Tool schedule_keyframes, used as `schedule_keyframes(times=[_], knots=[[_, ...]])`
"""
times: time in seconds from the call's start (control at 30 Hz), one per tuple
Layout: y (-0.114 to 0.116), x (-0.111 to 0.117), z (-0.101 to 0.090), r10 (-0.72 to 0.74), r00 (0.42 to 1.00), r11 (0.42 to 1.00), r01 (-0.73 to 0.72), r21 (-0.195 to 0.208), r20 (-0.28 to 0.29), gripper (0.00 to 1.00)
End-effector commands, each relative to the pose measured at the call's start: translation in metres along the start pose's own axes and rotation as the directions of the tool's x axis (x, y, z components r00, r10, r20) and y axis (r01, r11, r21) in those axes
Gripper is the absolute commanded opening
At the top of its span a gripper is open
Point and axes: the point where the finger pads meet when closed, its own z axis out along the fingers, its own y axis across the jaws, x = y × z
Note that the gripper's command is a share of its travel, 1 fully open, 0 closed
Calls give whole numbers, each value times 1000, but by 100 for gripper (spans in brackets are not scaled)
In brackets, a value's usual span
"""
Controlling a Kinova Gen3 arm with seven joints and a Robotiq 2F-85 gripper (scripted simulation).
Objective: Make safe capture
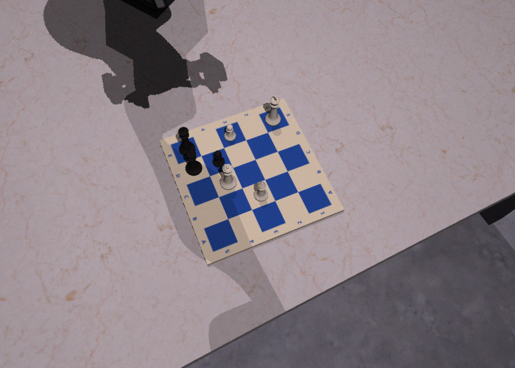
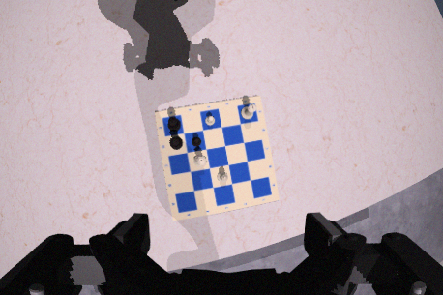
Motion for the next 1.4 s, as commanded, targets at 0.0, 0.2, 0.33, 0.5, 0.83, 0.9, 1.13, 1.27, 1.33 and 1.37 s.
schedule_keyframes(times=[0.0,0.2,0.33,0.5,0.83,0.9,1.13,1.27,1.33,1.37], knots=[[-10,-8,9,42,999,999,-42,-7,-17,100],[-10,-8,9,42,999,999,-42,-7,-17,100],[-18,-17,19,95,995,995,-95,-24,-38,100],[-18,-17,19,95,995,995,-95,-24,-38,100],[-27,-26,29,146,987,988,-149,-39,-60,100],[-27,-26,29,146,987,988,-149,-39,-60,100],[-36,-34,39,196,977,978,-201,-53,-82,100],[-36,-34,39,196,977,978,-201,-53,-82,100],[-36,-34,39,196,977,978,-201,-53,-82,100],[-36,-34,39,196,977,978,-201,-53,-82,100]])
